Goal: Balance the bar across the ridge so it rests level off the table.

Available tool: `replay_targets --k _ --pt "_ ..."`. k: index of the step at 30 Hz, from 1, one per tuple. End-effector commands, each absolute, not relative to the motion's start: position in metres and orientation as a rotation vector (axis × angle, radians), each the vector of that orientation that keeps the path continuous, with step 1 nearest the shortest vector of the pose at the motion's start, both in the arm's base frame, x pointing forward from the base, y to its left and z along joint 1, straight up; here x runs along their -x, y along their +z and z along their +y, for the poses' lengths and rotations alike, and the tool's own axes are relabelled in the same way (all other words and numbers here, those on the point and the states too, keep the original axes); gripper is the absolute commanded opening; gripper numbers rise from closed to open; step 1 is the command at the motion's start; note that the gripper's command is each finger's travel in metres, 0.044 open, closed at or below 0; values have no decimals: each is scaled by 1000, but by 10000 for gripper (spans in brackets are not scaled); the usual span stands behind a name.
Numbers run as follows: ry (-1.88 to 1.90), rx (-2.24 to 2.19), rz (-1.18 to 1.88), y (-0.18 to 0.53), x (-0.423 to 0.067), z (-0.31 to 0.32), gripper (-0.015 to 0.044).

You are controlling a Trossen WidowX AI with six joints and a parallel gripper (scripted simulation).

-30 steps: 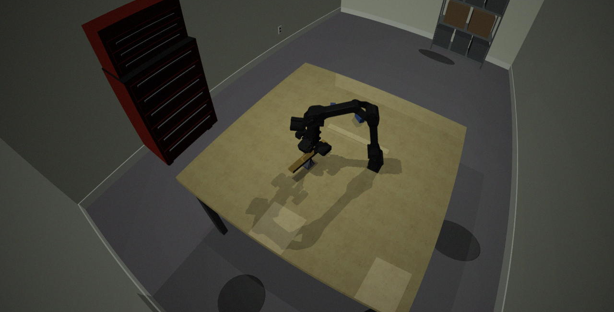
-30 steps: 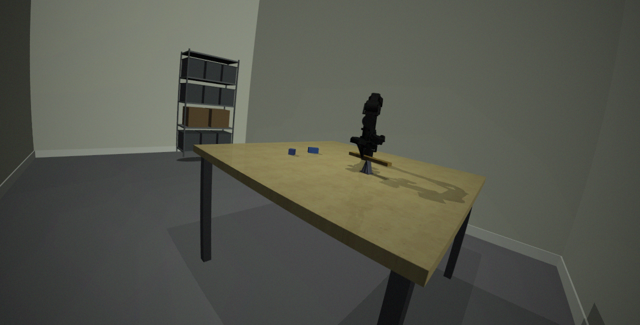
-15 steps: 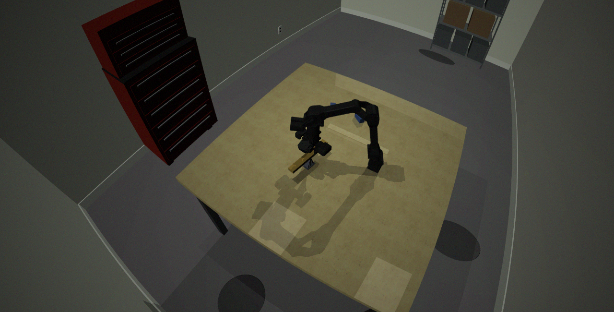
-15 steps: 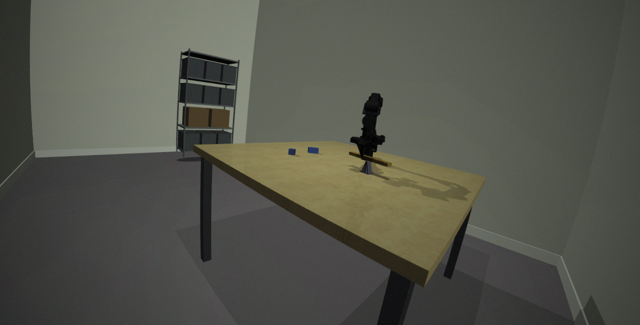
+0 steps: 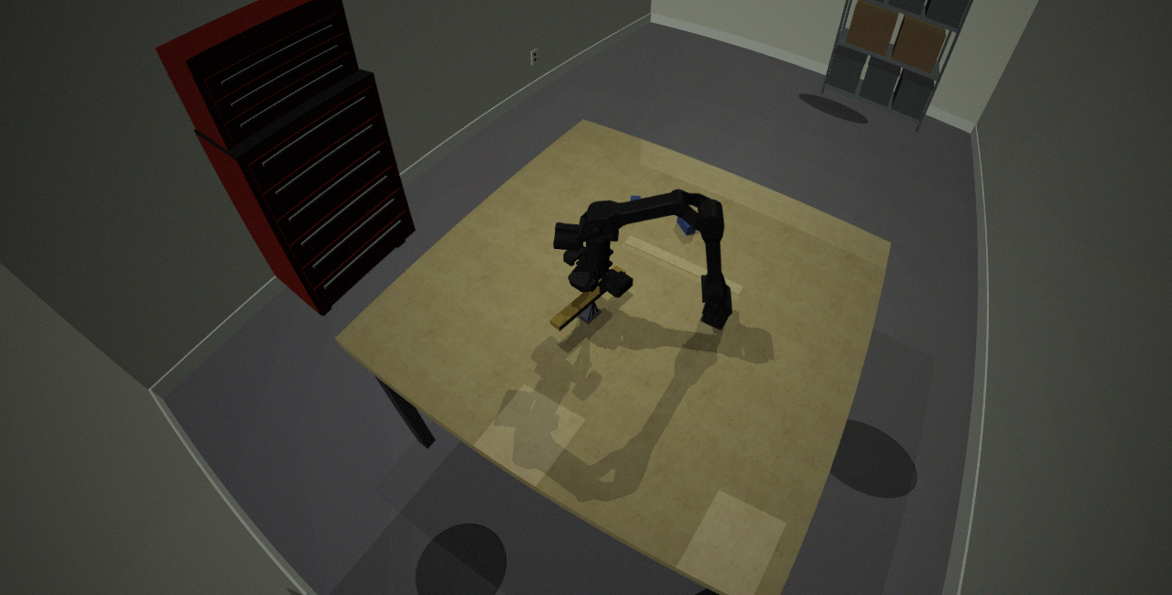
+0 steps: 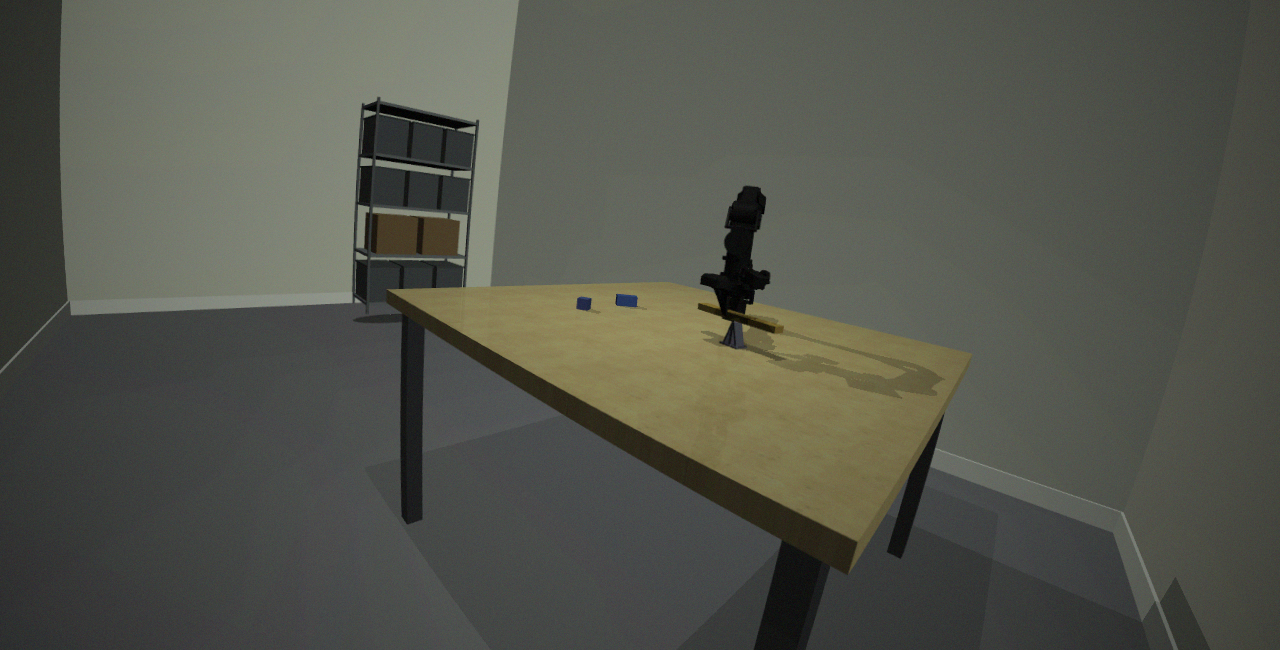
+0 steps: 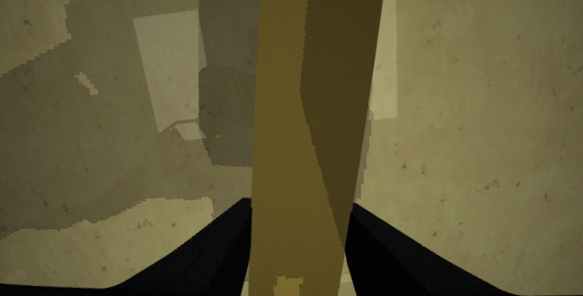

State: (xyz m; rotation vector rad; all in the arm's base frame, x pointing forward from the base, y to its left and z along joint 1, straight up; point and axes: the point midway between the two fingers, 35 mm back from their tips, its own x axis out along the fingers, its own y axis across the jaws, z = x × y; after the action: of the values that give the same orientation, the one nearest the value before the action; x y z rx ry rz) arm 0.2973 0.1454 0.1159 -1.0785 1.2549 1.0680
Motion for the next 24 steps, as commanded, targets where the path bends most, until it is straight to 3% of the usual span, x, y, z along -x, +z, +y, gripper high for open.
replay_targets --k 1,10,16,24 --pt "1068 1078 1255 116 -297 145 0" --pt "1068 1078 1255 116 -297 145 0" --pt "1068 1078 1255 116 -297 145 157" --pt "1068 1078 1255 116 -297 145 167"
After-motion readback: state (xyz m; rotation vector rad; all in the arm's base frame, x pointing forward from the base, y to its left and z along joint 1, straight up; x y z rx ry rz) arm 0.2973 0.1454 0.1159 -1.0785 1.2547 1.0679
